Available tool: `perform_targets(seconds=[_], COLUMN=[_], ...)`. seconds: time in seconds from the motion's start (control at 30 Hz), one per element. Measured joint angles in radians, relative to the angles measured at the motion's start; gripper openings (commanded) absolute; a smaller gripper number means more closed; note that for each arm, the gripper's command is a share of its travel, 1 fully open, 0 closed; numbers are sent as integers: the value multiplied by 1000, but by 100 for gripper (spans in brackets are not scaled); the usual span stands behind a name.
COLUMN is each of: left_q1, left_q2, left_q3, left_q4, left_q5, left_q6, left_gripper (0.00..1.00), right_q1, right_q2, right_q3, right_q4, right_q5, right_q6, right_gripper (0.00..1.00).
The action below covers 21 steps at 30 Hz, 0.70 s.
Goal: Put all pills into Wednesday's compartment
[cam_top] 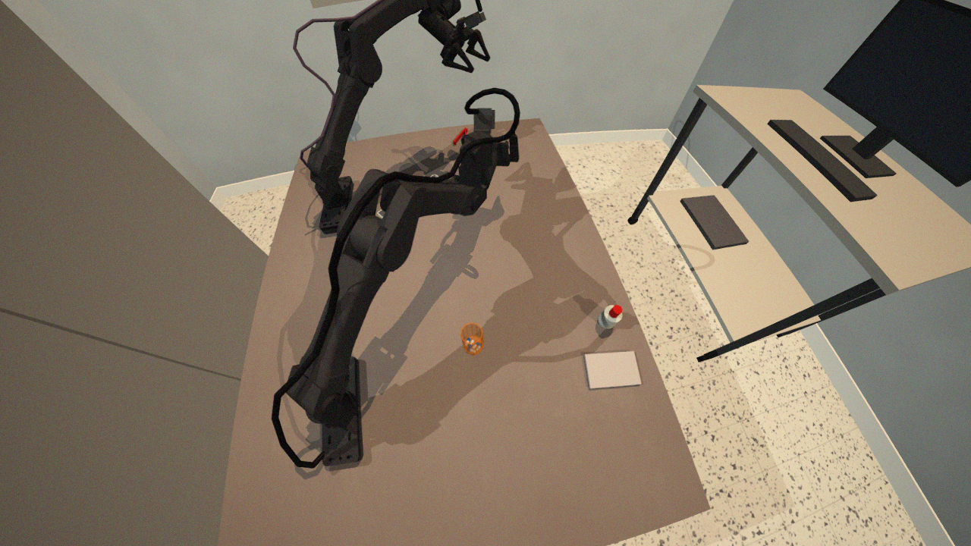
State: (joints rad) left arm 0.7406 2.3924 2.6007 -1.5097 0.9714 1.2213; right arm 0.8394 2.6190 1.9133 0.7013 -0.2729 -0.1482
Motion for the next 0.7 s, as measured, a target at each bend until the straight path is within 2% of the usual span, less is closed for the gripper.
perform_targets(seconds=[0.7], left_q1=[0], left_q2=[0], left_q3=[0], left_q4=[5], left_q5=[-18], left_q6=[-6], left_gripper=[100], right_q1=[0], right_q2=[0], right_q3=[0], right_q4=[0], right_q5=[0], right_q6=[0], right_gripper=[100])
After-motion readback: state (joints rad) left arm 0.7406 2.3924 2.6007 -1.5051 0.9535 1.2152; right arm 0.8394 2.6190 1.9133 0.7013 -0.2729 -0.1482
